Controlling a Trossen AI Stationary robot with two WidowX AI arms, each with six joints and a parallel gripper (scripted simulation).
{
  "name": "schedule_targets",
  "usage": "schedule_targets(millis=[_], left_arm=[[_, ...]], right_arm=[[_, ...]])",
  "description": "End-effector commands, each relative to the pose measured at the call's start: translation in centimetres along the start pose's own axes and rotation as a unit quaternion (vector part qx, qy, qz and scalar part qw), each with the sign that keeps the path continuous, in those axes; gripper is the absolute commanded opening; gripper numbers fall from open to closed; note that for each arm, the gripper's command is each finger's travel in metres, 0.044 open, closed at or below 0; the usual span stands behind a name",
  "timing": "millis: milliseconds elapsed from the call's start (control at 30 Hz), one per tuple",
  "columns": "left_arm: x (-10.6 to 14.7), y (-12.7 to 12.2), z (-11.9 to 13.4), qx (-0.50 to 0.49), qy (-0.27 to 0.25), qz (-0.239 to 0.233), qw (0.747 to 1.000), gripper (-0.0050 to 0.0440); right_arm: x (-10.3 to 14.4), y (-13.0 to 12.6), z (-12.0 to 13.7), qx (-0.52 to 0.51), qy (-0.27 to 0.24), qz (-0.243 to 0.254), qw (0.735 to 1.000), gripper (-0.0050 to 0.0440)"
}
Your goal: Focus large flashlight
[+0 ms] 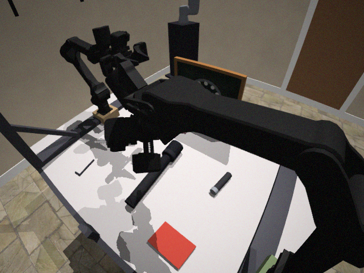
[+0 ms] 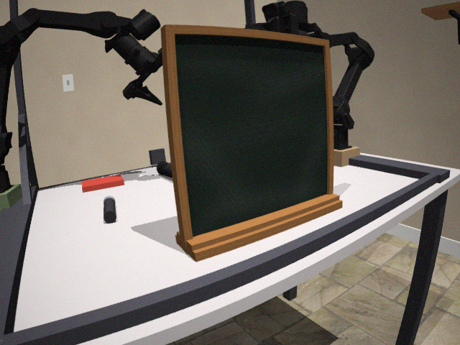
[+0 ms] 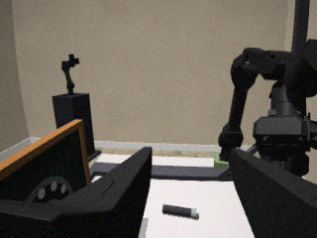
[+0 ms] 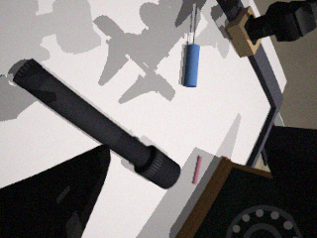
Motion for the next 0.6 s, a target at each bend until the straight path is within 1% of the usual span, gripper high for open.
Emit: schedule_targets(millis=[0, 233, 300, 433, 567], left_arm=[[0.1, 0.2, -0.7, -0.001, -0.008, -0.003, 1.000, 0.0210], [0.1, 0.2, -0.7, -0.001, -0.008, -0.003, 1.000, 0.0210], [0.1, 0.2, -0.7, -0.001, -0.008, -0.003, 1.000, 0.0210], [0.1, 0.2, -0.7, -0.001, -0.008, -0.003, 1.000, 0.0210], [0.1, 0.2, -0.7, -0.001, -0.008, -0.003, 1.000, 0.0210]], right_arm=[[-1.4, 0.4, -0.8, 0.068, 0.030, -0.024, 0.997, 0.0440], [-4.6, 2.3, -0.8, 0.183, 0.085, -0.084, 0.976, 0.0440], [-4.6, 2.3, -0.8, 0.183, 0.085, -0.084, 0.976, 0.0440], [-6.2, 3.5, -0.6, 0.248, 0.112, -0.121, 0.955, 0.0440], [-7.8, 4.9, -0.3, 0.312, 0.136, -0.162, 0.926, 0.0440]])
Point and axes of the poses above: on each arm, the point midway between the two fingers, 35 mm back from their tips, its own x axis back along the fingers, its own y axis across the jaws, z = x × y, the point moved 1 cm from there along x, back along the fingers, and after that the axes turned 12 degrees about -x, right-handed, at the moved point
